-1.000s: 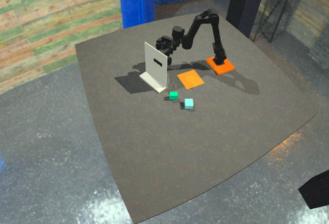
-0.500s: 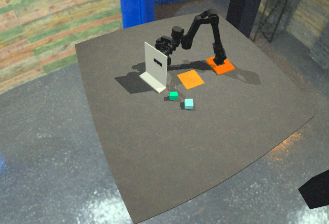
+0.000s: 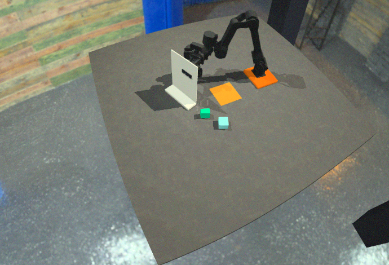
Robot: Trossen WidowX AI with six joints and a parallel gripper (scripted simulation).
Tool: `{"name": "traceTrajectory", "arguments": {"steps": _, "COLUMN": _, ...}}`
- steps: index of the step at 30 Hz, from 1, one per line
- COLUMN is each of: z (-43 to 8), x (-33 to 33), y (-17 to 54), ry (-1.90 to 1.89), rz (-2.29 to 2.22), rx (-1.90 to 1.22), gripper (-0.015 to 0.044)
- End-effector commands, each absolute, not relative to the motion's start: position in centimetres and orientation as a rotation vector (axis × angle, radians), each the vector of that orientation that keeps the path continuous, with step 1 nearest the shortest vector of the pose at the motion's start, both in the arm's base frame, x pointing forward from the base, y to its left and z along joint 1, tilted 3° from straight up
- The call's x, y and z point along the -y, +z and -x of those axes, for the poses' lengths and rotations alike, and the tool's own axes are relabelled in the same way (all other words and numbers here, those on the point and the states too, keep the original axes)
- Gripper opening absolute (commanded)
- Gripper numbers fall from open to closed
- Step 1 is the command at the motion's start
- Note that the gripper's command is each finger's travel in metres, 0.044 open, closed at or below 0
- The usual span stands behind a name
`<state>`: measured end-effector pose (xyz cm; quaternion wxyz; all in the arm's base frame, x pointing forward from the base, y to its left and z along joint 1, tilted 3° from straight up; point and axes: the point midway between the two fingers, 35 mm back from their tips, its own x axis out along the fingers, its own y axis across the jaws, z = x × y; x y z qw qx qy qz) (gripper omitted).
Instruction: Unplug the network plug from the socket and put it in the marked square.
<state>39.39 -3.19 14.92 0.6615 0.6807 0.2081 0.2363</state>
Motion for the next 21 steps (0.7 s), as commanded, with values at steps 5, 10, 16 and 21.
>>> {"name": "traceTrajectory", "arguments": {"steps": 5, "z": -38.7, "x": 3.4, "y": 14.8, "ry": 0.533, "rz": -1.538, "rx": -0.47, "gripper": 0.0}}
{"name": "traceTrajectory", "arguments": {"steps": 10, "z": -38.4, "x": 3.6, "y": 14.8, "ry": 0.533, "rz": -1.538, "rx": -0.47, "gripper": 0.0}}
{"name": "traceTrajectory", "arguments": {"steps": 16, "z": -38.0, "x": 3.8, "y": 14.8, "ry": 0.532, "rz": -1.538, "rx": -0.47, "gripper": 0.0}}
{"name": "traceTrajectory", "arguments": {"steps": 21, "z": -37.6, "x": 3.9, "y": 14.8, "ry": 0.532, "rz": -1.538, "rx": -0.471, "gripper": 0.0}}
